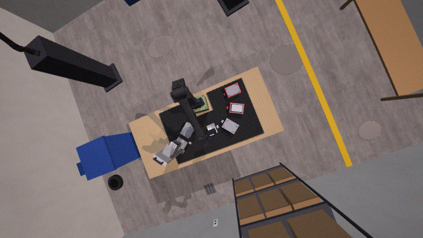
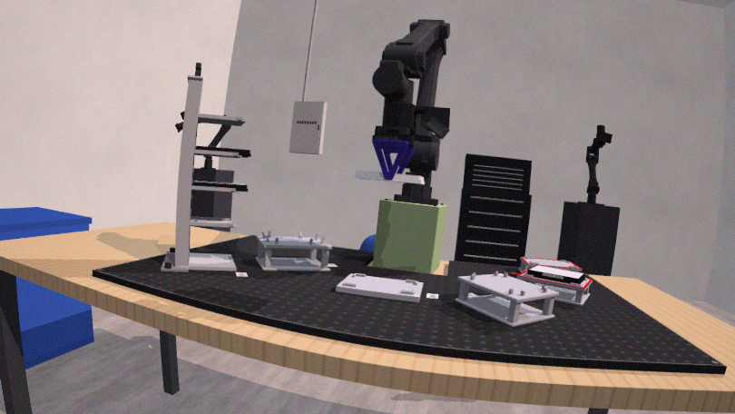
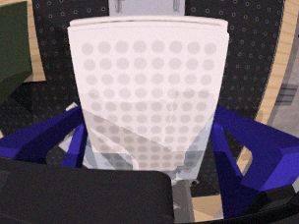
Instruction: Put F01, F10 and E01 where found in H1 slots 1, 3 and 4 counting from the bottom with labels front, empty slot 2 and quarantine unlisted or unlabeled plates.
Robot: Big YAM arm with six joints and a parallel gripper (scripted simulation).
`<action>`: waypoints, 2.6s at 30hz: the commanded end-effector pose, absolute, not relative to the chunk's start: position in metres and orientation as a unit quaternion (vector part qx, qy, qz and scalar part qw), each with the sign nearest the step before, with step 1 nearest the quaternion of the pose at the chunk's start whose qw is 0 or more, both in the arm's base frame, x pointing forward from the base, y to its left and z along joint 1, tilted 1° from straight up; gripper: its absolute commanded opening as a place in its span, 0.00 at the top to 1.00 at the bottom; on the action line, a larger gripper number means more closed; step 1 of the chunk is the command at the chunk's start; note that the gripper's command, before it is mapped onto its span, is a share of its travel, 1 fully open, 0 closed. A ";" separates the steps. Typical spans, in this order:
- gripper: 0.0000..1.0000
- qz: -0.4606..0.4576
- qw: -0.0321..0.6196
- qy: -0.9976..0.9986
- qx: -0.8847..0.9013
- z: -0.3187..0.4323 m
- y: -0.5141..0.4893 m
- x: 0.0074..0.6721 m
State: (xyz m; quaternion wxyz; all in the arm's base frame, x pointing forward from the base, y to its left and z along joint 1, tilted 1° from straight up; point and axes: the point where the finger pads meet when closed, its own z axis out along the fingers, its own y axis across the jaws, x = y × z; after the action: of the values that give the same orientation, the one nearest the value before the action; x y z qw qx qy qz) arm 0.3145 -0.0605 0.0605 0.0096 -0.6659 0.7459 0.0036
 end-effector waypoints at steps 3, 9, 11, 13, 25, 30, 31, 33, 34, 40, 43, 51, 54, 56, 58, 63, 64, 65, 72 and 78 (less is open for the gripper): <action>0.14 0.003 0.011 0.734 -0.679 0.047 -0.056 0.317; 0.14 0.003 0.011 0.735 -0.678 0.034 -0.057 0.317; 0.14 0.003 0.011 0.735 -0.678 0.029 -0.056 0.317; 0.14 0.003 0.011 0.736 -0.677 0.023 -0.055 0.317; 0.14 0.003 0.011 0.740 -0.673 -0.004 -0.055 0.317; 0.14 0.004 0.011 0.741 -0.671 -0.017 -0.054 0.316; 0.14 0.004 0.011 0.742 -0.671 -0.020 -0.055 0.316; 0.14 0.004 0.011 0.742 -0.670 -0.025 -0.054 0.316; 0.14 0.004 0.011 0.742 -0.671 -0.028 -0.054 0.316; 0.14 0.004 0.010 0.743 -0.669 -0.039 -0.055 0.316; 0.14 0.004 0.010 0.742 -0.670 -0.047 -0.054 0.316; 0.14 0.004 0.010 0.742 -0.670 -0.068 -0.053 0.315; 0.14 0.004 0.010 0.742 -0.671 -0.074 -0.053 0.315; 0.14 0.004 0.010 0.742 -0.670 -0.077 -0.053 0.315; 0.14 0.004 0.010 0.742 -0.670 -0.082 -0.053 0.316; 0.14 -0.005 0.017 0.741 -0.671 -0.074 -0.057 0.326; 0.14 -0.005 0.017 0.741 -0.671 -0.074 -0.057 0.326; 0.14 -0.005 0.017 0.741 -0.671 -0.074 -0.057 0.326; 0.14 -0.005 0.017 0.741 -0.671 -0.074 -0.057 0.326; 0.14 -0.005 0.017 0.741 -0.671 -0.074 -0.057 0.327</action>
State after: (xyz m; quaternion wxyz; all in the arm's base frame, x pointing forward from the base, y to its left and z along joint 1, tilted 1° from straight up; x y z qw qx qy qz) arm 0.3133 -0.0561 -0.0807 0.0067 -0.6715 0.7409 0.0075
